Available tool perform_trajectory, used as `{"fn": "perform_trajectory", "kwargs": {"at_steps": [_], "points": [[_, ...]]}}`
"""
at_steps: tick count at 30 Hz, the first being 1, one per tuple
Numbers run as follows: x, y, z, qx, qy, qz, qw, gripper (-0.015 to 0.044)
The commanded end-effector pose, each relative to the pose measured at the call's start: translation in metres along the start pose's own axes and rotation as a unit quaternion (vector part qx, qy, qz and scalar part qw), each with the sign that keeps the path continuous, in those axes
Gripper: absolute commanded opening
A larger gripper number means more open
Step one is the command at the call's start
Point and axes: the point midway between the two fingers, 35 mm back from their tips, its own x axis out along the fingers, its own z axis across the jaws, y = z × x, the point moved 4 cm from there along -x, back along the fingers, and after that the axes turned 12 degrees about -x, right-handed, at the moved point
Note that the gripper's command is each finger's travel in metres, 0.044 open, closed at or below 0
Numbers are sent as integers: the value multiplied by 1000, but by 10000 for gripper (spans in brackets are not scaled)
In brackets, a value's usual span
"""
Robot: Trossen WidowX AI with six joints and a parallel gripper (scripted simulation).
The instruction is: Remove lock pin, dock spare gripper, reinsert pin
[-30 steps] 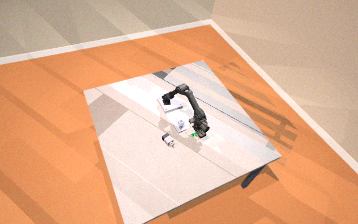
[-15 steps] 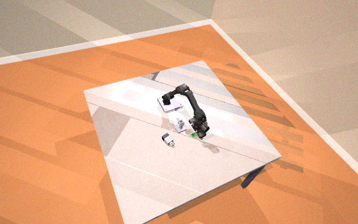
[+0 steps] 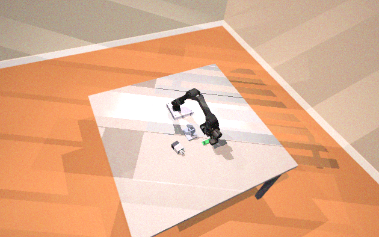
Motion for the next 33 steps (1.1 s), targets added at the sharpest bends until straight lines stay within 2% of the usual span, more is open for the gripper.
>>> {"fn": "perform_trajectory", "kwargs": {"at_steps": [1,33], "points": [[-11,-1,0,0,1,0,1000,440],[-69,-8,7,4,-21,-1,1000,440]]}}
